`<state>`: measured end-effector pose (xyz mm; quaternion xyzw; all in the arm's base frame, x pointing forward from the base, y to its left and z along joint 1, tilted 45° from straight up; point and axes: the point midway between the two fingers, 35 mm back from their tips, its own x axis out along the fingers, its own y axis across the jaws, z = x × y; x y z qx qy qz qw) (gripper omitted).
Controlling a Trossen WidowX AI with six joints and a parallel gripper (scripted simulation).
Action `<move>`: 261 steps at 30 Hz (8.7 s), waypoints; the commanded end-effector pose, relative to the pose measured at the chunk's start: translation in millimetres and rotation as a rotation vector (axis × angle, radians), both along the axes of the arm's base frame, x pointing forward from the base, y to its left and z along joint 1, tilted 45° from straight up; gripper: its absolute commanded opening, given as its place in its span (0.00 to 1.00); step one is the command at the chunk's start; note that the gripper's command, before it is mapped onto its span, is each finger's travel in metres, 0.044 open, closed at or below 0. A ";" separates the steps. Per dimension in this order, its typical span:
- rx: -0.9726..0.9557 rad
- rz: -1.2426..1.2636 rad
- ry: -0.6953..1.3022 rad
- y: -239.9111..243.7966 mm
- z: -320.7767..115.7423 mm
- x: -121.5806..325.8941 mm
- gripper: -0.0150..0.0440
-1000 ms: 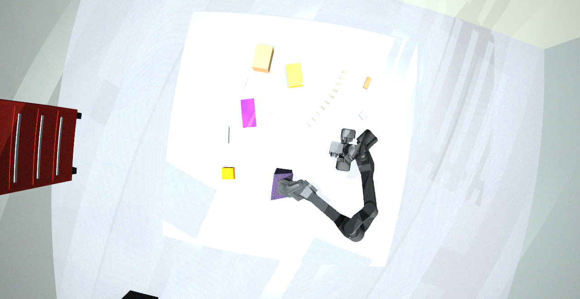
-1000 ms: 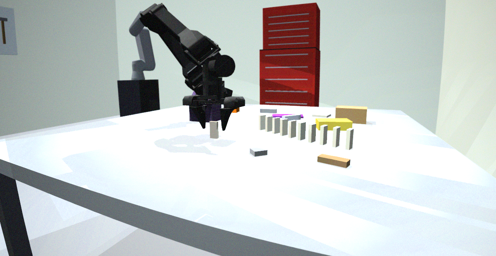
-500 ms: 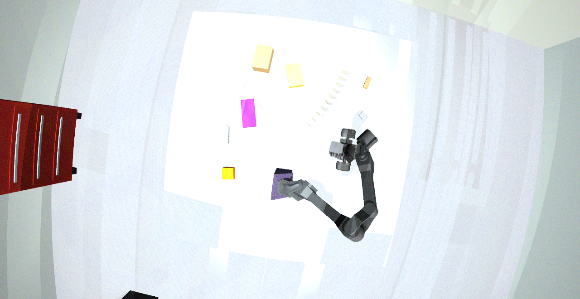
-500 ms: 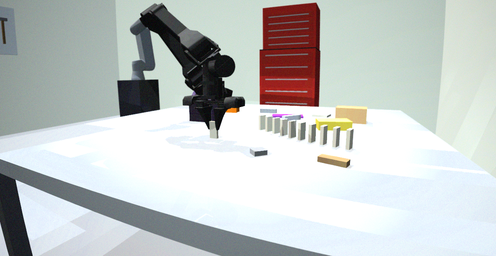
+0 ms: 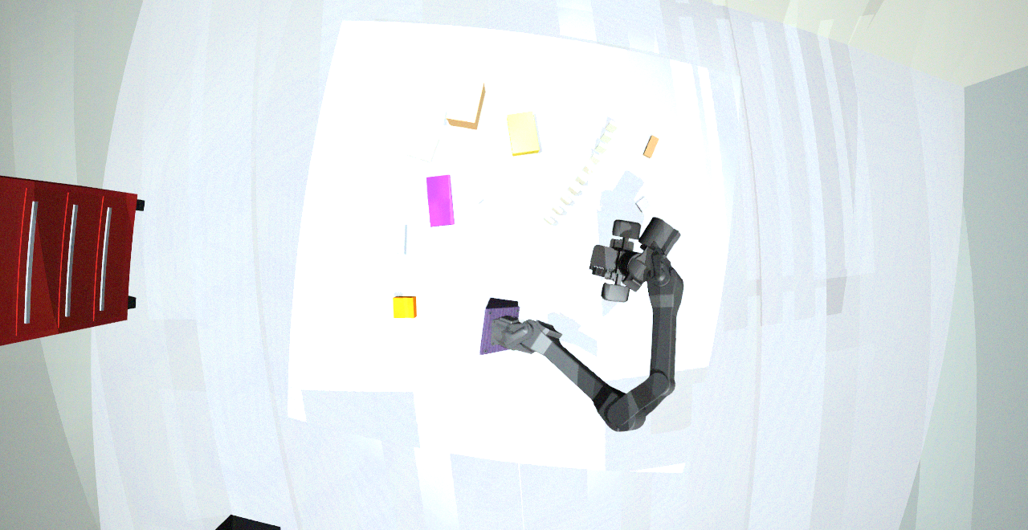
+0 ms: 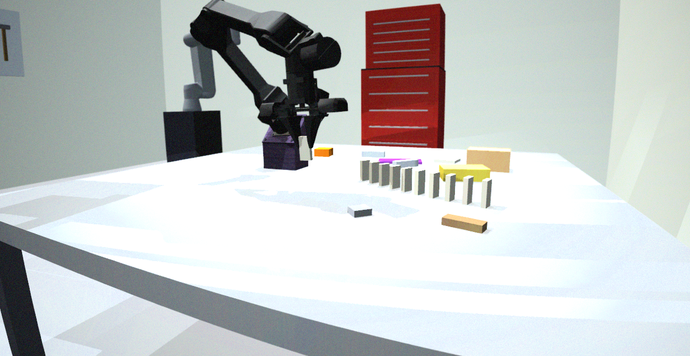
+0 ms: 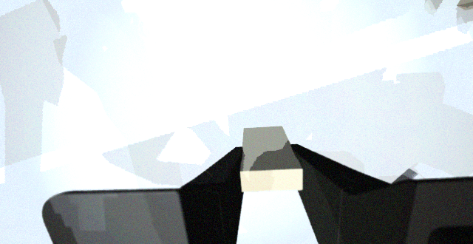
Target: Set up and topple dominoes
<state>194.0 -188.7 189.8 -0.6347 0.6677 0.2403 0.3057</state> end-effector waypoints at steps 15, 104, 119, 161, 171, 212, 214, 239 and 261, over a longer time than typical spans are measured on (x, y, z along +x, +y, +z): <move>-0.012 -0.213 -0.145 55.1 31.2 4.1 0.44; -0.072 -1.499 -1.454 76.1 -176.9 58.1 0.44; -0.072 -1.499 -1.454 76.1 -176.9 58.1 1.00; -0.025 -0.399 -0.331 142.2 -145.6 30.3 0.25; -0.025 -0.399 -0.331 142.2 -145.6 30.3 0.25; -0.025 -0.399 -0.331 142.2 -145.6 30.3 0.25; -0.025 -0.399 -0.331 142.2 -145.6 30.3 0.25; -0.028 -0.399 -0.332 80.1 -197.2 37.3 0.25; 0.032 -0.352 -0.383 95.4 -171.9 77.9 0.25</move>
